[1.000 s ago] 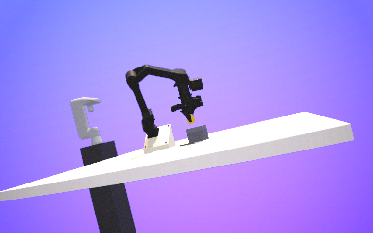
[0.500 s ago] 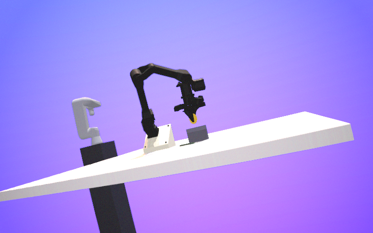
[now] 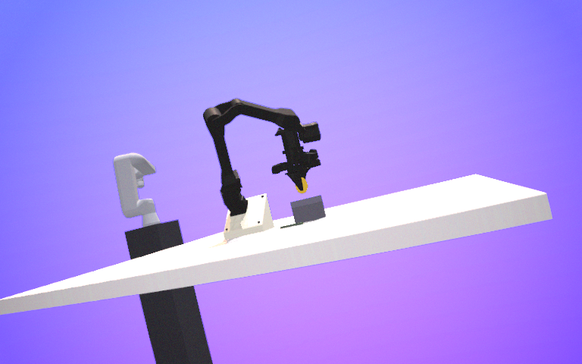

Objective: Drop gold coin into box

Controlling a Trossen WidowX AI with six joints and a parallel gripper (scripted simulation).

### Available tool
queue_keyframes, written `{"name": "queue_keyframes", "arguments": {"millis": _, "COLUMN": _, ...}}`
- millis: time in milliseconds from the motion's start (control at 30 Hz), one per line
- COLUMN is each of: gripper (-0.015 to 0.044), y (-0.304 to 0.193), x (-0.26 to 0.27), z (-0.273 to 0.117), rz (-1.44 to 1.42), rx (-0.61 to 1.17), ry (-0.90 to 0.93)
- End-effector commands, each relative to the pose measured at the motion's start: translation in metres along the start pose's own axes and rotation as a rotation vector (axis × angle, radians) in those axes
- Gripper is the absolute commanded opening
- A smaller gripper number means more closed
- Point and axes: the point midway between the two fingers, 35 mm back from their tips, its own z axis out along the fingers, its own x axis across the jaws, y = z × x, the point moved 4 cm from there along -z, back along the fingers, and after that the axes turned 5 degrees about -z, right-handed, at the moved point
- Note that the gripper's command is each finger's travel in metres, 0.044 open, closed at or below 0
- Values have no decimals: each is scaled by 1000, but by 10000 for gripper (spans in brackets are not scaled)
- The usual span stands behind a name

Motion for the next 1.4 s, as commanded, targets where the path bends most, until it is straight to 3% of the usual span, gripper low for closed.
{"name": "queue_keyframes", "arguments": {"millis": 0, "gripper": 0, "y": 1, "x": 4, "z": -2, "rz": 13, "rx": 0, "ry": 2}}
{"name": "queue_keyframes", "arguments": {"millis": 1367, "gripper": 0, "y": 0, "x": 4, "z": 13, "rz": 5, "rx": -2, "ry": -4}}
